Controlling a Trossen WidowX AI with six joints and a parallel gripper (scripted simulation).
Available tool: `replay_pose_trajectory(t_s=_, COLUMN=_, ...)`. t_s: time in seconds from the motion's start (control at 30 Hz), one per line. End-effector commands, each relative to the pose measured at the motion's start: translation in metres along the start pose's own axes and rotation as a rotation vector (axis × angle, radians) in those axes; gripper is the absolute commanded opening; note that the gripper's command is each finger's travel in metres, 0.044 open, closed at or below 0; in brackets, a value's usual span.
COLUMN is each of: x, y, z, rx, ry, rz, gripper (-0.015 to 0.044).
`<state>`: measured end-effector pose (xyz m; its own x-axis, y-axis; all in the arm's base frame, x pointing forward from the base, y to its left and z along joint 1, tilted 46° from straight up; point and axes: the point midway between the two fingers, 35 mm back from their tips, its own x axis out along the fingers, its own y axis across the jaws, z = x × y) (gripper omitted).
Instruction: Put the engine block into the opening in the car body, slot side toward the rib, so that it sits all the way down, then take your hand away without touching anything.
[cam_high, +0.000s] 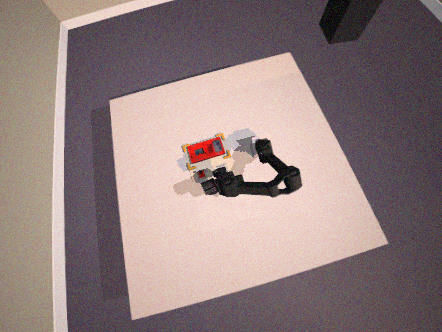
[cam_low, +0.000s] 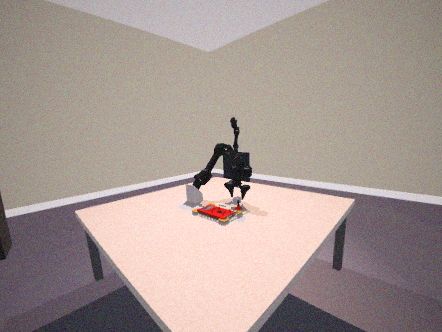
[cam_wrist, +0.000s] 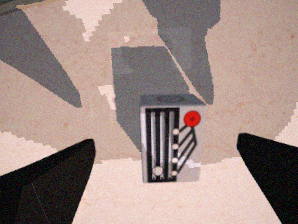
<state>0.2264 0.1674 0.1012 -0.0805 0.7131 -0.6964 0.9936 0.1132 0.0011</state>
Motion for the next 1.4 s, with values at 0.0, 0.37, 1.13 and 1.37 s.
replay_pose_trajectory(t_s=0.0, x=0.003, y=-0.002, z=0.002, rx=0.007, ry=-0.004, rz=-0.004, gripper=0.0387)
replay_pose_trajectory(t_s=0.37, x=0.003, y=-0.002, z=0.002, rx=0.007, ry=-0.004, rz=-0.004, gripper=0.0157)
replay_pose_trajectory(t_s=1.13, x=-0.041, y=0.006, z=0.005, rx=0.008, ry=-0.021, rz=-0.003, gripper=0.0000)
replay_pose_trajectory(t_s=1.37, x=-0.063, y=0.007, z=0.005, rx=0.008, ry=-0.023, rz=-0.004, gripper=0.0000)
